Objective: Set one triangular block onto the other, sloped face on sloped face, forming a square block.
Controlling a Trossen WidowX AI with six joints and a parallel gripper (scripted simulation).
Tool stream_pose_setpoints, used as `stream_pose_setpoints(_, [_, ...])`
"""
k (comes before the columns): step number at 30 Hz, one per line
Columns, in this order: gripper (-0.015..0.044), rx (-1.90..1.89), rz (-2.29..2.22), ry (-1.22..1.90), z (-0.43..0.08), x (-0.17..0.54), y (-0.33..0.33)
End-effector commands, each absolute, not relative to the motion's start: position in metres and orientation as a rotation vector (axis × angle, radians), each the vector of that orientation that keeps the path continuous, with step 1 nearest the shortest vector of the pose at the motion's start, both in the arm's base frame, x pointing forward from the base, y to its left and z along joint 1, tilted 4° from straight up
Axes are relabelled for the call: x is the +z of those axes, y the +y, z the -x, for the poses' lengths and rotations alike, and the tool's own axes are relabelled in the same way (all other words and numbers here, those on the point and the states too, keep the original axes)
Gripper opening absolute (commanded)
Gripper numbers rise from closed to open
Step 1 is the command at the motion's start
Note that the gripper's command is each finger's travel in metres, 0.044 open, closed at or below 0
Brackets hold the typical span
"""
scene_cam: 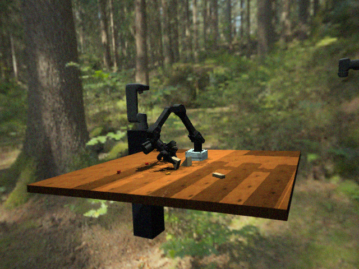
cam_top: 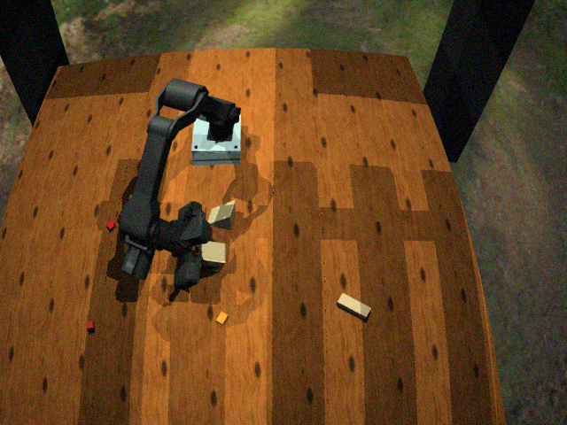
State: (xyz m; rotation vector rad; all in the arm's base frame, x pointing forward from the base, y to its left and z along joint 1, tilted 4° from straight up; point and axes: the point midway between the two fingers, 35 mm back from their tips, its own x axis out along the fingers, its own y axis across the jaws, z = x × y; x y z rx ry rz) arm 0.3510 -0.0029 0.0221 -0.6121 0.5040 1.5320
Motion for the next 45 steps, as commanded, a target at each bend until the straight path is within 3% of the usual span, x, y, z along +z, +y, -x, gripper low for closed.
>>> stream_pose_setpoints(1, [0.0236,1.531,0.612,0.510,-0.351,0.022,-0.003])
stream_pose_setpoints(9, [0.0440,1.531,0.612,0.510,-0.351,0.022,-0.003])
stream_pose_setpoints(18, [0.0440,1.531,0.612,0.509,-0.351,0.024,-0.003])
stream_pose_setpoints(25, [0.0440,1.532,0.613,0.506,-0.346,0.119,-0.008])
stream_pose_setpoints(30, [0.0440,1.526,0.639,0.512,-0.347,0.120,-0.007])
stream_pose_setpoints(37, [0.0440,1.557,0.985,1.129,-0.327,0.077,0.024])
stream_pose_setpoints(45, [0.0440,0.943,1.615,1.517,-0.342,0.080,0.045])
